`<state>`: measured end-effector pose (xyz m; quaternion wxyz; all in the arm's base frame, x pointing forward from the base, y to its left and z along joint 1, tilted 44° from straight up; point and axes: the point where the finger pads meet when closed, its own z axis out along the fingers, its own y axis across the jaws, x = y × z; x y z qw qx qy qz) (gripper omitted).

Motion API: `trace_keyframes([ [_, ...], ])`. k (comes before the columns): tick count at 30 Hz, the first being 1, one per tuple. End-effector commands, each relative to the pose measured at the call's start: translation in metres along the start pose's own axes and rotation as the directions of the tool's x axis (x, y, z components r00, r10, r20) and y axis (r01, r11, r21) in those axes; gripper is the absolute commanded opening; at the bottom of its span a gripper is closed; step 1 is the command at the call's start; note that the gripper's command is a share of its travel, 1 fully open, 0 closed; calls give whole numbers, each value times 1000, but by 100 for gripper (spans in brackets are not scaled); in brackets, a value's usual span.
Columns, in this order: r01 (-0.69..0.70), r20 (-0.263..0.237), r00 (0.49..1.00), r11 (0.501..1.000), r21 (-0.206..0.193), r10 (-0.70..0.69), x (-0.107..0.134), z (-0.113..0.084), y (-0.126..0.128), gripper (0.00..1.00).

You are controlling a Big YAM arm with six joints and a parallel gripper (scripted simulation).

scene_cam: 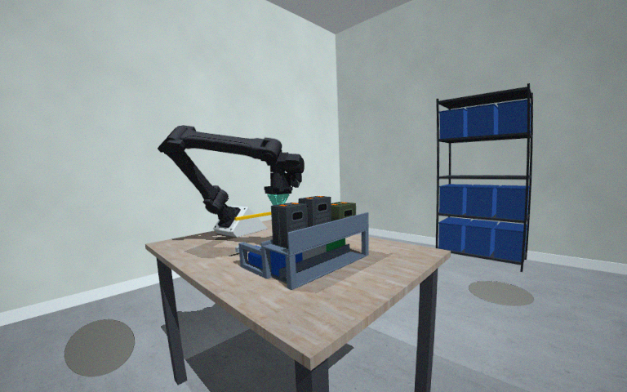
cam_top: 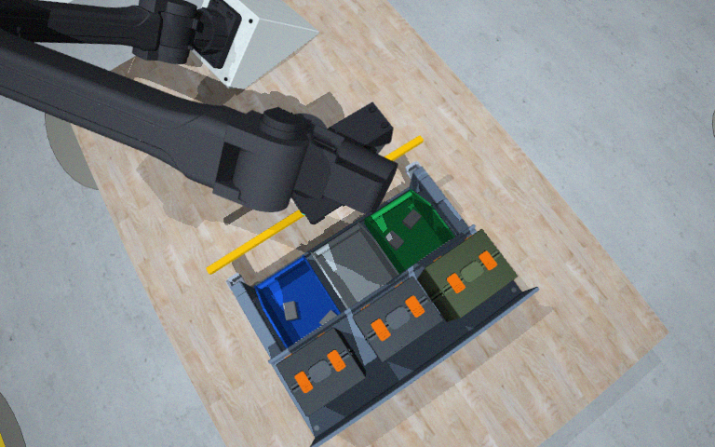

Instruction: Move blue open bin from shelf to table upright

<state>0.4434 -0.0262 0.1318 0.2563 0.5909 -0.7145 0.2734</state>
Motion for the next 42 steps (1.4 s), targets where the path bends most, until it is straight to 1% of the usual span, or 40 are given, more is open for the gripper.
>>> trace_keyframes([
  [1,-40,35,999,996,77,37,3,-41,-18,0],
  [19,-40,35,999,996,77,37,3,-41,-13,0],
  [20,-34,32,999,997,72,31,2,-38,-10,0],
  [22,-7,16,1000,999,46,6,-1,-26,6,0],
  [25,-7,17,1000,999,46,6,-2,-26,10,0],
  [27,-17,22,1000,998,56,16,0,-30,8,0],
  [28,-10,18,1000,999,49,9,-1,-27,13,0],
  [30,-10,18,1000,999,49,9,-1,-27,13,0],
  [31,-35,33,999,997,72,33,2,-37,3,0],
  [32,-9,17,1000,999,48,8,-2,-25,18,0],
  [42,-15,22,1000,998,53,14,-3,-24,41,0],
])
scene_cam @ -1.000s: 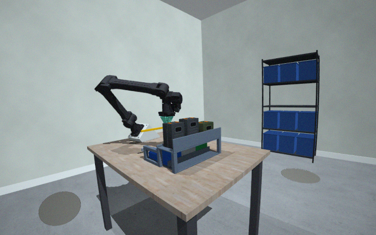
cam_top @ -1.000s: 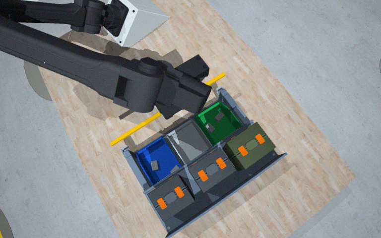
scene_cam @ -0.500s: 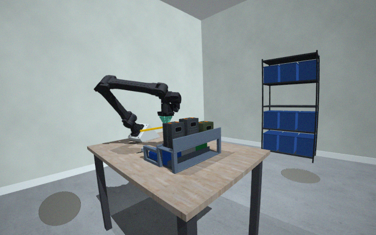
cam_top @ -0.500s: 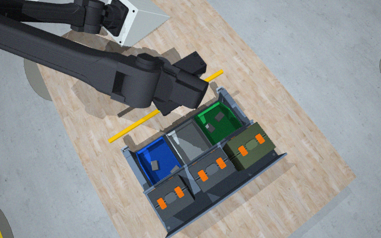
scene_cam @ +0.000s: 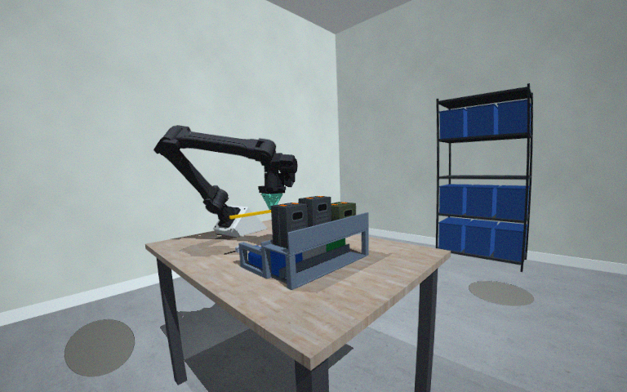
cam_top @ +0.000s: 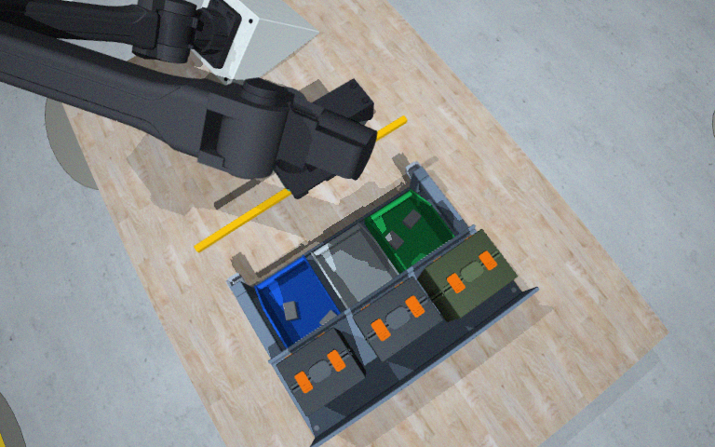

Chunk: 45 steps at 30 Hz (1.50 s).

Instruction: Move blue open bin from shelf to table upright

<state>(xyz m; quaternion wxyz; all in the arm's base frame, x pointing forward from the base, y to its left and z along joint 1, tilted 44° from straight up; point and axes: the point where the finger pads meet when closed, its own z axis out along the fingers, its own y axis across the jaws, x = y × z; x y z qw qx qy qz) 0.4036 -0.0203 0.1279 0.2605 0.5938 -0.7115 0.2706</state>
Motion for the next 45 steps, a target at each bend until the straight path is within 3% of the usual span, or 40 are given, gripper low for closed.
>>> trace_keyframes([
  [1,-27,25,999,998,58,26,-3,-24,3,0],
  [5,-27,25,999,998,58,26,-3,-23,10,0],
  [6,-59,45,997,994,88,55,1,-38,-4,0],
  [7,-26,22,999,998,58,25,-3,-23,16,0],
  [13,-18,19,1000,999,49,17,-2,-21,39,0],
  [22,-18,19,1000,999,47,17,-3,-19,64,0],
  [23,-50,41,998,996,77,47,0,-34,51,0],
  [24,-18,17,1000,999,48,17,-2,-19,72,0],
  [37,-19,20,1000,999,46,19,-3,-16,116,0],
  [39,-19,20,1000,999,46,19,-3,-16,116,0],
  [40,-50,44,998,996,74,47,-2,-31,103,0],
  [42,-18,18,1000,999,44,17,-3,-15,126,0],
  [45,-18,18,1000,999,44,17,-3,-15,134,0],
])
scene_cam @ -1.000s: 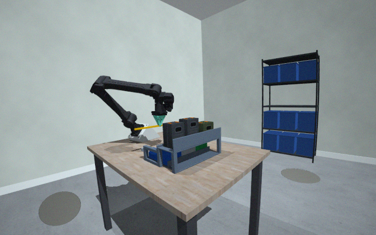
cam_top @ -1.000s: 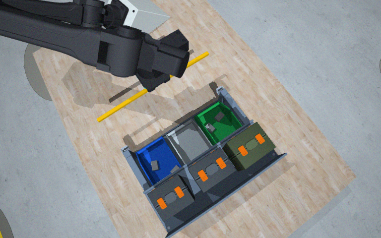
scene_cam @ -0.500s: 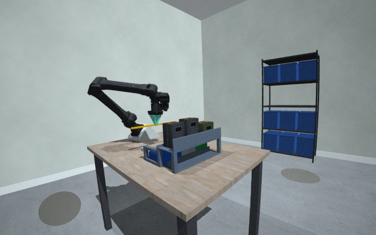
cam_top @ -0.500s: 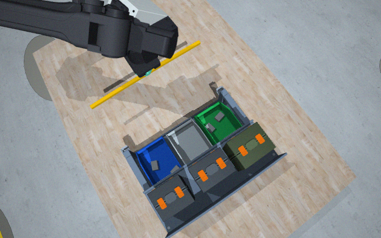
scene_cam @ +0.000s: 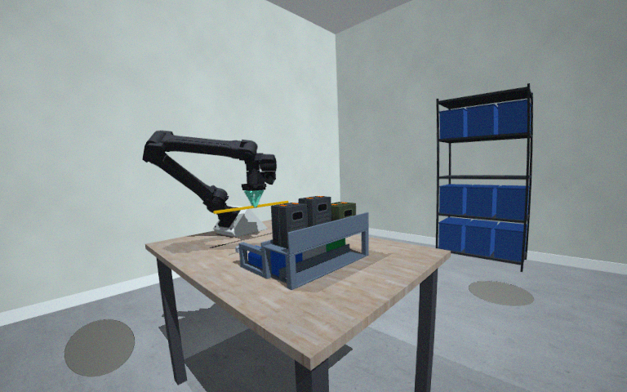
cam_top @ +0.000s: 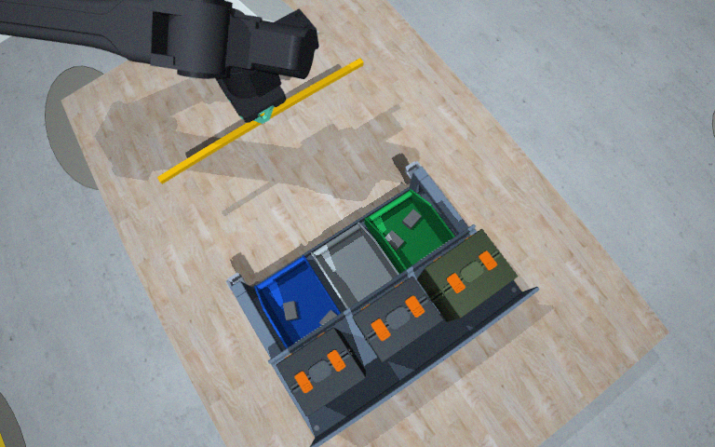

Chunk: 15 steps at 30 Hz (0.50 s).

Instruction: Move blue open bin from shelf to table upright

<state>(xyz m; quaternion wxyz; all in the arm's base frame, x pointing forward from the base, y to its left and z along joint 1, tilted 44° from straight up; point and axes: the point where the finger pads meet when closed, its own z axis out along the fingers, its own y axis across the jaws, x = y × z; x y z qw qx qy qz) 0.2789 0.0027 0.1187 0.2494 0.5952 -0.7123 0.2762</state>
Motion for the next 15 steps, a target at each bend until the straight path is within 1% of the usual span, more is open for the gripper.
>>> trace_keyframes([
  [1,-10,8,1000,1000,22,10,-1,-11,9,0],
  [2,-10,7,1000,1000,22,10,-1,-11,11,0],
  [3,-23,20,1000,999,34,23,-1,-18,6,0],
  [4,-26,21,999,999,38,26,-1,-19,6,0],
  [6,-10,7,1000,1000,23,10,-1,-11,19,0],
  [8,-10,7,1000,1000,22,10,-1,-11,23,0],
  [9,-17,14,1000,999,29,17,-1,-14,20,0],
  [11,-17,14,1000,999,29,17,-1,-14,20,0],
  [12,-41,35,999,998,51,39,-1,-27,8,0],
  [13,-38,32,999,998,47,36,-1,-25,11,0],
  [15,-16,12,1000,999,28,16,-1,-14,25,0],
])
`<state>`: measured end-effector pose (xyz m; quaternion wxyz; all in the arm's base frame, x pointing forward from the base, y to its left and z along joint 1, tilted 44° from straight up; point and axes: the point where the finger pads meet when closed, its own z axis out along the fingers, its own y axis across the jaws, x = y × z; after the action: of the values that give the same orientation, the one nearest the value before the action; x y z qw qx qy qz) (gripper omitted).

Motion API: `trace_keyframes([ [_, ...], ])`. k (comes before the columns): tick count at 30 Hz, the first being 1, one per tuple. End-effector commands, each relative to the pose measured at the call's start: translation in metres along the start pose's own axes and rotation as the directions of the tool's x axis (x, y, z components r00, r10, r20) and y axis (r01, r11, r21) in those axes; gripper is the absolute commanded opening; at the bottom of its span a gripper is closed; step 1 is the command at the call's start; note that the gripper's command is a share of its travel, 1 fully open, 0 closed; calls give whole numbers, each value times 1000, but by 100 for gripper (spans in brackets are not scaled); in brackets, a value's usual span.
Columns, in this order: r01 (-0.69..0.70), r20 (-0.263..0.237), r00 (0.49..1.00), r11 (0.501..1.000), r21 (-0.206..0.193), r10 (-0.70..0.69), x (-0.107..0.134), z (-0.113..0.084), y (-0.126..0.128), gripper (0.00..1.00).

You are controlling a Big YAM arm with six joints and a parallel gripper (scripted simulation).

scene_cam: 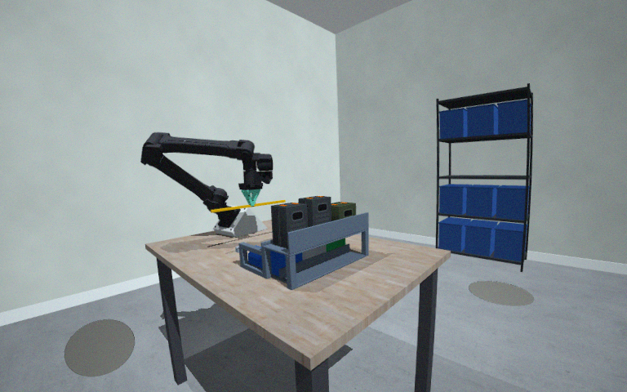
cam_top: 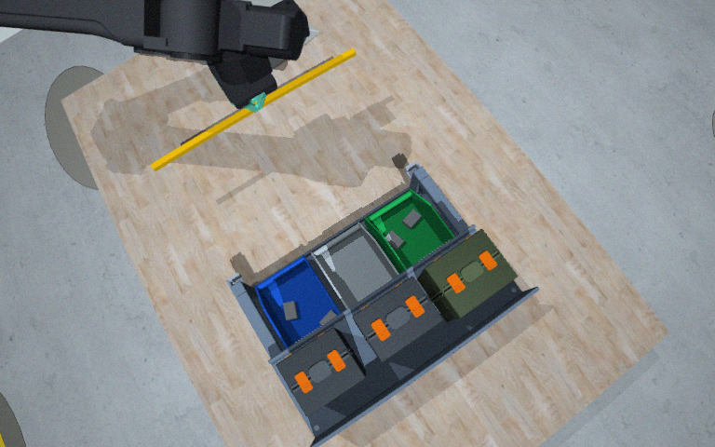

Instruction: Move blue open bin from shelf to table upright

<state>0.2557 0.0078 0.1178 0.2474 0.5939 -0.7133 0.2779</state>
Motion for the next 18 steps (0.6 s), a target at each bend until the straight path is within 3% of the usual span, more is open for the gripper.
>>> trace_keyframes([
  [1,-6,7,1000,1000,19,6,0,-9,5,0],
  [4,-21,20,1000,999,34,20,-1,-16,-2,0],
  [18,-15,15,1000,999,28,14,-1,-13,3,0],
])
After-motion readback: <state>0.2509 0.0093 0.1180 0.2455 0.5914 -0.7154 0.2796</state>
